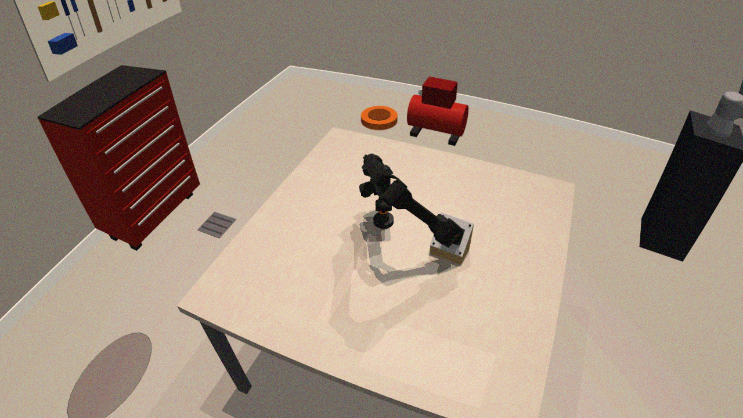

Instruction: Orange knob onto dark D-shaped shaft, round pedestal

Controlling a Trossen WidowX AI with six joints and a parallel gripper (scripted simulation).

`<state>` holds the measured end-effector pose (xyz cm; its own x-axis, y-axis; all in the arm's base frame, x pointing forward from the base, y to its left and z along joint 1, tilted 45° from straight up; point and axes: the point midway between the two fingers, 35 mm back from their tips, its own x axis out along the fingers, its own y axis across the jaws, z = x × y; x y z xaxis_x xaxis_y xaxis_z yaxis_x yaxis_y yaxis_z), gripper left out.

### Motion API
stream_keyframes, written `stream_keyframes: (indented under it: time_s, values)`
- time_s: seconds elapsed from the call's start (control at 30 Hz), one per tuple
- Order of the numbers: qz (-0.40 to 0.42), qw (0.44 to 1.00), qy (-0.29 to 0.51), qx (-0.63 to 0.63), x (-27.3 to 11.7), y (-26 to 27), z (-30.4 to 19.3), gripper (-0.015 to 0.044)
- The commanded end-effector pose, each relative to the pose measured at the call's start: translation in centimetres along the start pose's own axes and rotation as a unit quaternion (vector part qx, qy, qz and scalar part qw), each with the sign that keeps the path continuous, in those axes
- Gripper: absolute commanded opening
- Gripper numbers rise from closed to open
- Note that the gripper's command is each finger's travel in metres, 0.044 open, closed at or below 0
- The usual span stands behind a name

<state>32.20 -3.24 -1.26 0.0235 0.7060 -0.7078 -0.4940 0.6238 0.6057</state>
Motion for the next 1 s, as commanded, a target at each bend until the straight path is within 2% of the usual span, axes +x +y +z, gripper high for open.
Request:
stream_keyframes:
  time_s: [0.0, 0.37, 0.6, 0.97]
  values:
    - [0.0, 1.0, 0.0, -0.004, 0.07, 0.12, -0.03, 0.0]
    - [0.0, 1.0, 0.0, -0.004, -0.32, 0.22, -0.23, 0.0]
    - [0.0, 0.995, 0.0, -0.103, -0.31, 0.13, -0.16, 0.0]
    - [0.0, 0.994, 0.0, -0.109, 0.06, 0.04, 0.04, 0.0]
